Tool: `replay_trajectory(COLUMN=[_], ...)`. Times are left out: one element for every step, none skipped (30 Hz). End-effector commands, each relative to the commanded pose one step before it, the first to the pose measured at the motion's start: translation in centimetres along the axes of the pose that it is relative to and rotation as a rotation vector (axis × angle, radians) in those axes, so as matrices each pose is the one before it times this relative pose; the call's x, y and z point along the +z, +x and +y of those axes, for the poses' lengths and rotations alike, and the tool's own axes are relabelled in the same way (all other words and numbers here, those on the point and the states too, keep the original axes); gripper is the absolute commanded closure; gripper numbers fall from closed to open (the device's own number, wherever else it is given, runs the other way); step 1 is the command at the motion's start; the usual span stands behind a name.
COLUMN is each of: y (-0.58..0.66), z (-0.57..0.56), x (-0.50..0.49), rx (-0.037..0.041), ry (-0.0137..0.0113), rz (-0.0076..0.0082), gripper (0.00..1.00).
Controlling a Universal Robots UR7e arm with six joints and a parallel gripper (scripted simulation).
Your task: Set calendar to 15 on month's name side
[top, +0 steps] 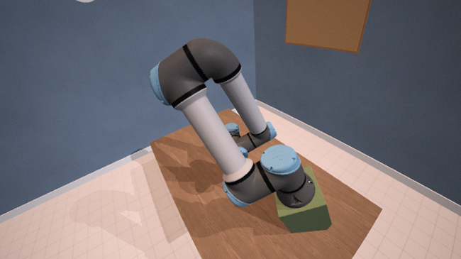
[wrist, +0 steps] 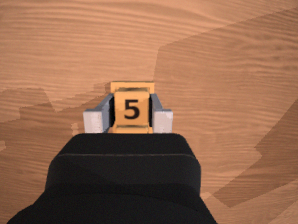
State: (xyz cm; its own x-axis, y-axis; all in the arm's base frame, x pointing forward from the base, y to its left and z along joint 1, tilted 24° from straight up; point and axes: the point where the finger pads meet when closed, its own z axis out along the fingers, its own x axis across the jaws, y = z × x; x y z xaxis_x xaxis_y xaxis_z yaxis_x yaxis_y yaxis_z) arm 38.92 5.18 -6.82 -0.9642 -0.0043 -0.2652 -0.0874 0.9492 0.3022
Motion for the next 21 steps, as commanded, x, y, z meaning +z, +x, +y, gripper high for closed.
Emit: replay_trajectory(y=[-0.032, 0.0, 0.0, 0.0, 0.0, 0.0, 0.0, 0.0, 0.0, 0.0, 0.001, 0.0, -0.001, 0.0, 0.001, -0.001, 0.0, 0.001, -0.001, 0.0, 0.0], z=[-0.011, 0.0, 0.0, 0.0, 0.0, 0.0, 0.0, 0.0, 0.0, 0.0, 0.0, 0.0, 0.0, 0.0, 0.001, 0.0, 0.0, 0.001, -0.001, 0.0, 0.0], x=[-0.0417, -0.0188, -0.0271, -0.0365, -0.0469, 0.0, 0.0, -0.0581, -0.07, -0.0823, -0.095, -0.108, -0.1211, -0.1341, -0.1468, -0.1597, -0.172, -0.1837, -0.1956, -0.2063, -0.2166], rx=[-0.00023, 0.0, 0.0, 0.0, 0.0, 0.0, 0.0, 0.0, 0.0, 0.0, 0.0, 0.0, 0.0, 0.0, 0.0, 0.0, 0.0, 0.0, 0.0, 0.0, 0.0], ry=[0.00038, 0.0, 0.0, 0.0, 0.0, 0.0, 0.0, 0.0, 0.0, 0.0, 0.0, 0.0, 0.0, 0.0, 0.0, 0.0, 0.0, 0.0, 0.0, 0.0, 0.0], rz=[-0.0009, 0.0, 0.0, 0.0, 0.0, 0.0, 0.0, 0.0, 0.0, 0.0, 0.0, 0.0, 0.0, 0.0, 0.0, 0.0, 0.0, 0.0, 0.0, 0.0, 0.0], gripper=[0.43, 0.43, 0.43, 0.43, 0.43, 0.43, 0.43, 0.43, 0.43, 0.43, 0.43, 0.43, 0.43, 0.43, 0.43, 0.43, 0.43, 0.43, 0.43, 0.43, 0.43])
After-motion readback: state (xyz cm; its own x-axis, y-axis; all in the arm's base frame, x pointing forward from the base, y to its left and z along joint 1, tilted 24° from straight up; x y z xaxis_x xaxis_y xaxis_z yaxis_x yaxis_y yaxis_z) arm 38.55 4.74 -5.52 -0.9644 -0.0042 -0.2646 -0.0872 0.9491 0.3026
